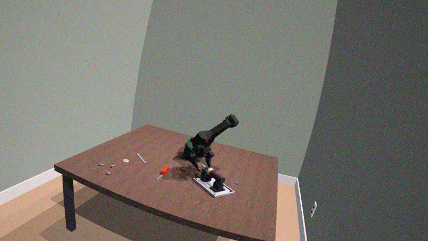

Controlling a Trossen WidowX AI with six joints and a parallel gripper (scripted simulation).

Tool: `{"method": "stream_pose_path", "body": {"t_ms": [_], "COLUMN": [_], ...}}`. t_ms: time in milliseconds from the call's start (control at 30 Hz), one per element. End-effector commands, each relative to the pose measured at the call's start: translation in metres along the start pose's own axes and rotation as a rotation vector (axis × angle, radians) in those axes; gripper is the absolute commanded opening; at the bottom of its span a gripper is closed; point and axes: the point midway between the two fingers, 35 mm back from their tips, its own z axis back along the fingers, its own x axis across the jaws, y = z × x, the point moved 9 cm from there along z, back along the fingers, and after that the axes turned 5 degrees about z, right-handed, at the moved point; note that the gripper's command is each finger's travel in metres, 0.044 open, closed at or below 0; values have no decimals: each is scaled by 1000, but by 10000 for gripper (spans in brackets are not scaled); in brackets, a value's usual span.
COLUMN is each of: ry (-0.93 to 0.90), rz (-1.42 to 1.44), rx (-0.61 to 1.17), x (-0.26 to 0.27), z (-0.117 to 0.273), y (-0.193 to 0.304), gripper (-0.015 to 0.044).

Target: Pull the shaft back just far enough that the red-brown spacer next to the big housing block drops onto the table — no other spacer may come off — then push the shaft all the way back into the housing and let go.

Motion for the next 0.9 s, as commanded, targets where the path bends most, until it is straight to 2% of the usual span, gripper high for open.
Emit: {"method": "stream_pose_path", "body": {"t_ms": [0,867], "ry": [4,4], "rz": [-5,-5], "rx": [1,0], "x": [0,0], "z": [0,-18], "y": [0,0], "gripper": [440,440]}}
